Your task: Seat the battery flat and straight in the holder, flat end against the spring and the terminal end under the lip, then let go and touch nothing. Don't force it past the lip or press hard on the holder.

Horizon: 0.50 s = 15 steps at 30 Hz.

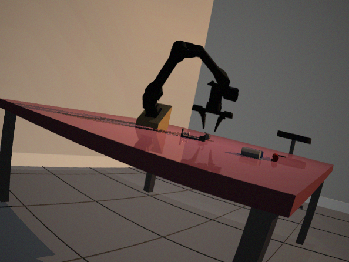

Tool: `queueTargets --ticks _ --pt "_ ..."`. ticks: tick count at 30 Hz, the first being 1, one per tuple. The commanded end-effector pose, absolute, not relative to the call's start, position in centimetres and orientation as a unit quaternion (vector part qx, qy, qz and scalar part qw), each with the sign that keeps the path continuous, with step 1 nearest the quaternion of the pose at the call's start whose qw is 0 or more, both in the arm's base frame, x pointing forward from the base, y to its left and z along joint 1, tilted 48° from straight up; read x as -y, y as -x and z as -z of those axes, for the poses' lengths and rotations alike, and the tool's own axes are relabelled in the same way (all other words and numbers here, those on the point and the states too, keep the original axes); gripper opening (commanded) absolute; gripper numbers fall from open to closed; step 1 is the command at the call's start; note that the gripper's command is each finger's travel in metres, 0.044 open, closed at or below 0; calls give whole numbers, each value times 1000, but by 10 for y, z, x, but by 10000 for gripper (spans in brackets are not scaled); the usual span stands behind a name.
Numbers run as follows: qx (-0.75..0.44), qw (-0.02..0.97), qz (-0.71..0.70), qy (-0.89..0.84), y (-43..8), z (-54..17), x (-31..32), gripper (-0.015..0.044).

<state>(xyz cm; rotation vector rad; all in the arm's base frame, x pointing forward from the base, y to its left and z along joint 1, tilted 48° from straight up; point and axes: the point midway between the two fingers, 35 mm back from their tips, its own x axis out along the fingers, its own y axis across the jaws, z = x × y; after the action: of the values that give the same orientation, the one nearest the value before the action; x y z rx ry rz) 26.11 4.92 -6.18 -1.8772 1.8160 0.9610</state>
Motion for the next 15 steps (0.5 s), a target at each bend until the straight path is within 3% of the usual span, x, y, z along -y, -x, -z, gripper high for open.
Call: queueTargets --ticks 1,15 --pt "-642 174 -340 665 -260 66 -43 246" --pt "-642 174 -340 665 -258 81 -26 246"
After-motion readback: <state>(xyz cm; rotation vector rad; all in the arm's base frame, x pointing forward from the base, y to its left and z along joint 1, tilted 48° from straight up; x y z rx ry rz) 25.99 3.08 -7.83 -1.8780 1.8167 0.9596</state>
